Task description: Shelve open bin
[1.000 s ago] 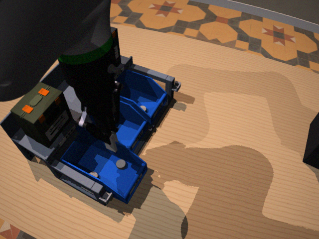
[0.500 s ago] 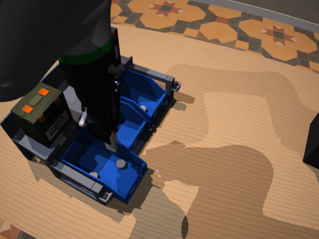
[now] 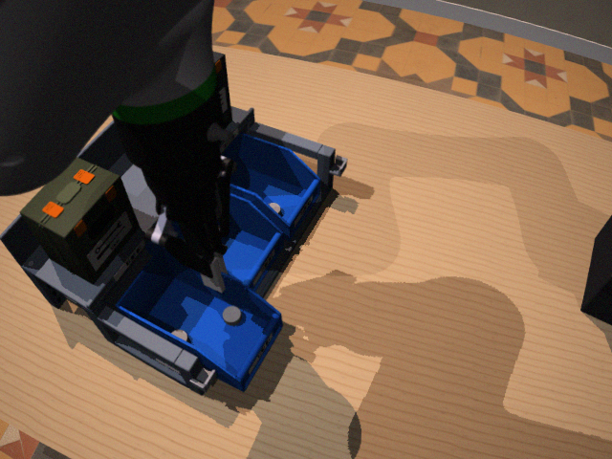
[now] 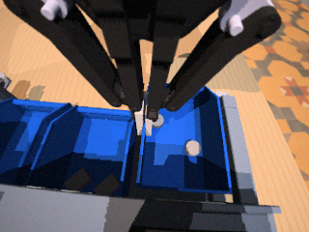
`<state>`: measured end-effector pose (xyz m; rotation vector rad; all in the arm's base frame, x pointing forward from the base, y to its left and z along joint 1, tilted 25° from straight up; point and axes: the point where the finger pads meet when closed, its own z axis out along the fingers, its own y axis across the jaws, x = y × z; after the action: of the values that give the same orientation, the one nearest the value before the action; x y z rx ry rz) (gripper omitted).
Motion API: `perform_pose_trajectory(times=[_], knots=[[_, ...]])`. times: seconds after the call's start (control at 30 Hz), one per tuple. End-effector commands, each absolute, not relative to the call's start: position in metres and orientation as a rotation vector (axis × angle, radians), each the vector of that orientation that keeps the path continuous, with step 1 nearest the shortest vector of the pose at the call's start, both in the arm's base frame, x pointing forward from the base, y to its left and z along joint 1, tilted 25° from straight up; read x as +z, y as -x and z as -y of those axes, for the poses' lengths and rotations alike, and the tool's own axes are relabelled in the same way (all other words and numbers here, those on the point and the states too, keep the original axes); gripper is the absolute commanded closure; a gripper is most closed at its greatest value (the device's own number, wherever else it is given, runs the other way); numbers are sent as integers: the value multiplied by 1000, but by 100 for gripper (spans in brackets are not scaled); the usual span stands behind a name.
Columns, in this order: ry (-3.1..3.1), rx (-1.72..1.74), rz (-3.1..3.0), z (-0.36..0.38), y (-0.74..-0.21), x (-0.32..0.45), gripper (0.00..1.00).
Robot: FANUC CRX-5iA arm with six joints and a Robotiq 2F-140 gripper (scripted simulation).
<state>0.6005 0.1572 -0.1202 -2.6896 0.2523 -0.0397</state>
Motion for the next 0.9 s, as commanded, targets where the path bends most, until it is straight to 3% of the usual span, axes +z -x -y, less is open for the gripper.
perform_pose_trajectory(times=[0.0, 0.2, 0.23, 0.87], knots=[[2690, -40, -253, -157, -601, -120, 100], [2690, -40, -253, -157, -601, -120, 100], [2690, -40, -253, -157, -601, -120, 94], [2690, -40, -253, -157, -601, -120, 94]])
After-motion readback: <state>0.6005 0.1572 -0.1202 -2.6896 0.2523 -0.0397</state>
